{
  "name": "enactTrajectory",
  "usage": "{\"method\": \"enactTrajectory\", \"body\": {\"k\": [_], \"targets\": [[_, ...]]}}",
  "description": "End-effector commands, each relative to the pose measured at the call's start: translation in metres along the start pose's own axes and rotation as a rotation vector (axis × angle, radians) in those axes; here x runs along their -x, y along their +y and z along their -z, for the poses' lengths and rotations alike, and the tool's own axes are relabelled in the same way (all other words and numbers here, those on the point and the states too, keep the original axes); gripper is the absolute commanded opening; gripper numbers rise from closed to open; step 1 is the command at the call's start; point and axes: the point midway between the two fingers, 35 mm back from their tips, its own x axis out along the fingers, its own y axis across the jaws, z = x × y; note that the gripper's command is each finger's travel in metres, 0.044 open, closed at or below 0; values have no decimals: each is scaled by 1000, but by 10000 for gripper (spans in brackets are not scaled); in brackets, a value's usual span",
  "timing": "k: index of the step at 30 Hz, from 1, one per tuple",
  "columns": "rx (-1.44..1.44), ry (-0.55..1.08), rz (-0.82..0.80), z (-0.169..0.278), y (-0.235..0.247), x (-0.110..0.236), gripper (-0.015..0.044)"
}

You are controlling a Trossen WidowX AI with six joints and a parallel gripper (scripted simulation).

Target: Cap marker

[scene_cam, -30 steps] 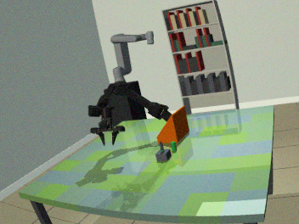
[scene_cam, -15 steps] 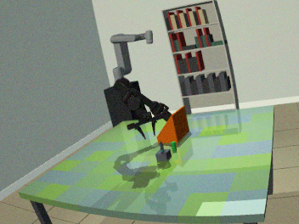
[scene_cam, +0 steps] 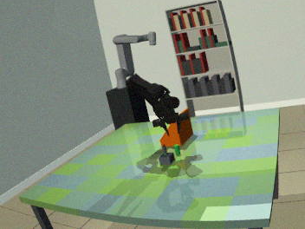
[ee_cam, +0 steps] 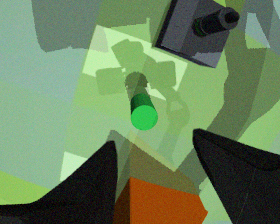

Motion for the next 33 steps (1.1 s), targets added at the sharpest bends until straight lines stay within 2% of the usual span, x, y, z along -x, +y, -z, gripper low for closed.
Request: {"method": "enactTrajectory", "body": {"k": [1, 33], "targets": [[8, 28, 11, 7, -1, -29, 235], [8, 28, 11, 8, 1, -79, 235]]}}
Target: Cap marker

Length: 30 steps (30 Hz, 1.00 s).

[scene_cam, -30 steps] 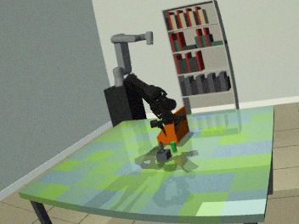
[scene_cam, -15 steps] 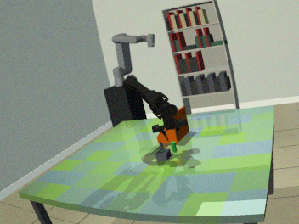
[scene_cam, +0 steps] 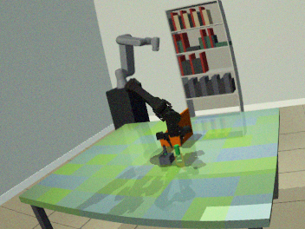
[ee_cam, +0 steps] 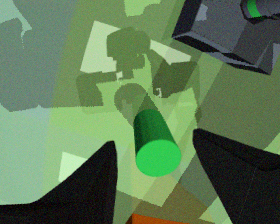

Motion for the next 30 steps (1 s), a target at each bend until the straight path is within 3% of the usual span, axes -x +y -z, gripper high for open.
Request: {"method": "enactTrajectory", "body": {"k": [1, 15, 19, 28, 30], "targets": [[13, 13, 8, 5, 0, -9, 235], [13, 15, 10, 7, -1, -28, 235], [13, 15, 10, 7, -1, -28, 130], [13, 14, 9, 7, 0, -28, 70], [13, 14, 9, 7, 0, -26, 17]]}}
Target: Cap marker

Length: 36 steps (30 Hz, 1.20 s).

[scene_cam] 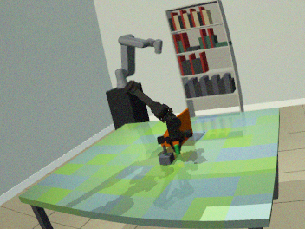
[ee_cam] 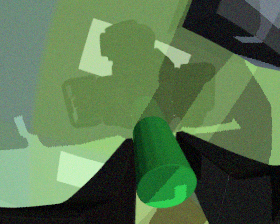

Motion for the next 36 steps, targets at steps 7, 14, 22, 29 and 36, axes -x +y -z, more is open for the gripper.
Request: {"method": "enactTrajectory", "body": {"k": [7, 14, 22, 29, 36], "targets": [[8, 4, 2, -1, 0, 20, 0], [8, 3, 1, -2, 1, 41, 0], [8, 4, 2, -1, 1, 60, 0], [8, 3, 2, -12, -5, 67, 0], [7, 3, 1, -26, -13, 76, 0]]}}
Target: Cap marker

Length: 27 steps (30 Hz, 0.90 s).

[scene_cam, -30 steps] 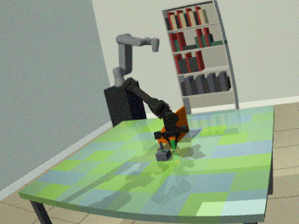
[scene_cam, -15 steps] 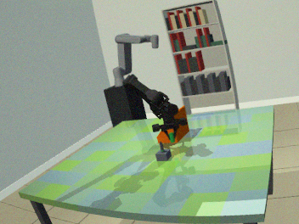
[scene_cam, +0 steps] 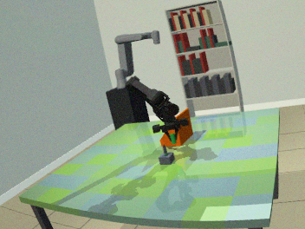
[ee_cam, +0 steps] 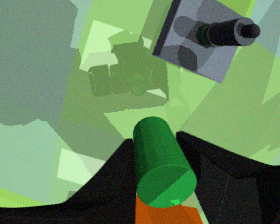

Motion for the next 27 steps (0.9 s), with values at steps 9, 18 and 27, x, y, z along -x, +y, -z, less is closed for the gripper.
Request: {"method": "enactTrajectory", "body": {"k": [9, 18, 27], "targets": [[2, -2, 3, -22, -15, 14, 0], [2, -2, 3, -37, -27, 25, 0], [1, -2, 3, -50, -41, 36, 0]]}}
